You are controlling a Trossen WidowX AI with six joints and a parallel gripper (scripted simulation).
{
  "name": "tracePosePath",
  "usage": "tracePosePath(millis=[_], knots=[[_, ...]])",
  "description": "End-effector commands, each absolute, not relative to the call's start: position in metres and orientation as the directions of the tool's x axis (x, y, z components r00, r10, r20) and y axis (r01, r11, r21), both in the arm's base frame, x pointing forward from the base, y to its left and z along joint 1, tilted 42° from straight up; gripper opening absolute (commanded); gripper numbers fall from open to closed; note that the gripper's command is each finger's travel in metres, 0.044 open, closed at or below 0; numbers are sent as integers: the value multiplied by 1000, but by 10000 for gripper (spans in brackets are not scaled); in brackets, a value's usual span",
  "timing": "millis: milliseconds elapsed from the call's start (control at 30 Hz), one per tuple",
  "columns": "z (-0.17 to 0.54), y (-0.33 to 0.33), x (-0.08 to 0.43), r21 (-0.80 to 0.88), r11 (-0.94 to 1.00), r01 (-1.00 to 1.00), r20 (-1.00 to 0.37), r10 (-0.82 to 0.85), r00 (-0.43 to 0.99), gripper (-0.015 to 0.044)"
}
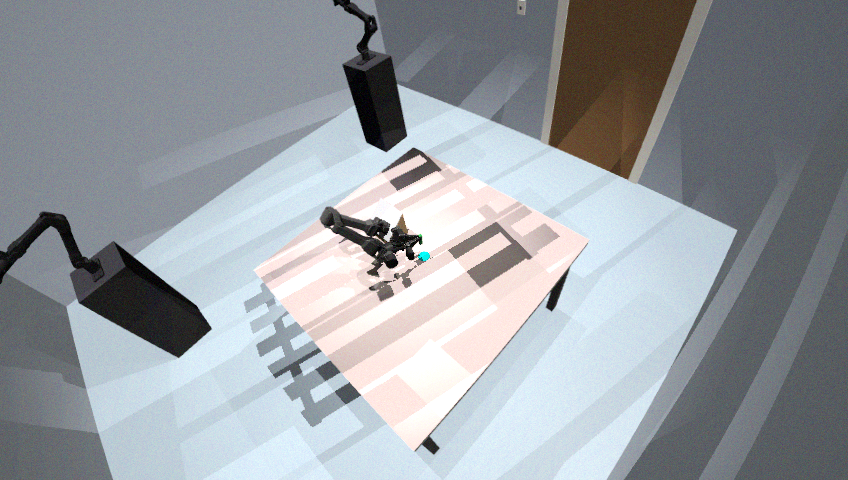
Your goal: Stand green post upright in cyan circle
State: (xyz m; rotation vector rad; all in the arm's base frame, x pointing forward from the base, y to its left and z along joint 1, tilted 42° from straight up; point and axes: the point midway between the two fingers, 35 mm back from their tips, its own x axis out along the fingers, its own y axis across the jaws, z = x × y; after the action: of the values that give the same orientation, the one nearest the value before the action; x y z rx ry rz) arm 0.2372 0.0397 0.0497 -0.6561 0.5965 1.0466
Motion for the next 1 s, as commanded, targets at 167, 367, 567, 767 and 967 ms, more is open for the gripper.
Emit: tracePosePath(millis=[167,367,567,767,967], knots=[[54,39,237,-254,342,-905,-684,598,418,22],[54,39,237,-254,342,-905,-684,598,418,22],[54,39,237,-254,342,-905,-684,598,418,22],[51,35,238,-253,341,-905,-686,597,417,22],[37,22,240,-252,339,-907,-691,593,413,22]])
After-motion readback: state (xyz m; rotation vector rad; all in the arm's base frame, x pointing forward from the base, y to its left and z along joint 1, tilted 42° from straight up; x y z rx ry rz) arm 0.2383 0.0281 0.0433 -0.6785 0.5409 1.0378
